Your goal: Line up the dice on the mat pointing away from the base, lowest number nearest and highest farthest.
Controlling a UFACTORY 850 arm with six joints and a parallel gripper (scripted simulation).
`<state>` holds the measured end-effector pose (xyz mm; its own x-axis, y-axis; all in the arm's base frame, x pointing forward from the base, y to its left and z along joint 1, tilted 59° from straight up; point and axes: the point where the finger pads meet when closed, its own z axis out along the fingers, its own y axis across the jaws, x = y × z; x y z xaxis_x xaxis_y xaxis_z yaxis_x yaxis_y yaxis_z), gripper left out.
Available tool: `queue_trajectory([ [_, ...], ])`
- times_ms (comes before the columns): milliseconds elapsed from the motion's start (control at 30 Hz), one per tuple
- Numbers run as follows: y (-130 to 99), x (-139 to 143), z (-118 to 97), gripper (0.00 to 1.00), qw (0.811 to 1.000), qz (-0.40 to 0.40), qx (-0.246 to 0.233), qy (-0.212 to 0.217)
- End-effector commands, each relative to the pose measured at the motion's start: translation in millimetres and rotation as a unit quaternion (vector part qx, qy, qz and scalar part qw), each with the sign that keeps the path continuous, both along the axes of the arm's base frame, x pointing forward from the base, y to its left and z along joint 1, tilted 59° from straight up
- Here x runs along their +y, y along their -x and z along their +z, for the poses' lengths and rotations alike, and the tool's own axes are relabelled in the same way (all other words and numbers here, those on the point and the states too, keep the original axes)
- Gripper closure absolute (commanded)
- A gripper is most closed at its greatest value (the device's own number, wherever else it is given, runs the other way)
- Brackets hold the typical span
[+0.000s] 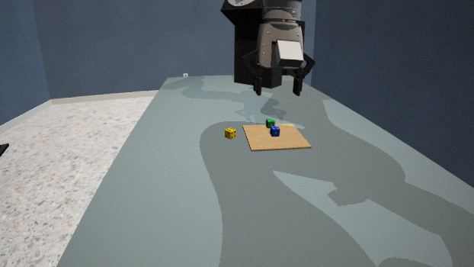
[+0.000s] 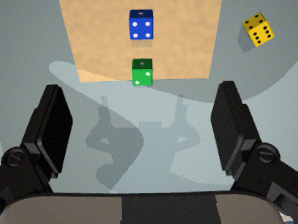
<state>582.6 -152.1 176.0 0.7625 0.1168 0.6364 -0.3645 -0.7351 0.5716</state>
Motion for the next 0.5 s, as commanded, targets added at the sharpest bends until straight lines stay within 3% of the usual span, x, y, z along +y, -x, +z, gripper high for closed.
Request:
queue_trajectory([
  [0, -0.2, 0.4, 0.3, 0.00, 1.000, 0.000, 0.000, 0.000],
  [200, 1.2, -6.0, 3.6, 0.00, 1.000, -0.015, -0.020, -0.016],
  [300, 5.9, -24.6, 13.5, 0.00, 0.993, -0.059, -0.077, -0.063],
  [467, 11.5, -42.3, 22.8, 0.00, 0.980, -0.102, -0.132, -0.107],
])
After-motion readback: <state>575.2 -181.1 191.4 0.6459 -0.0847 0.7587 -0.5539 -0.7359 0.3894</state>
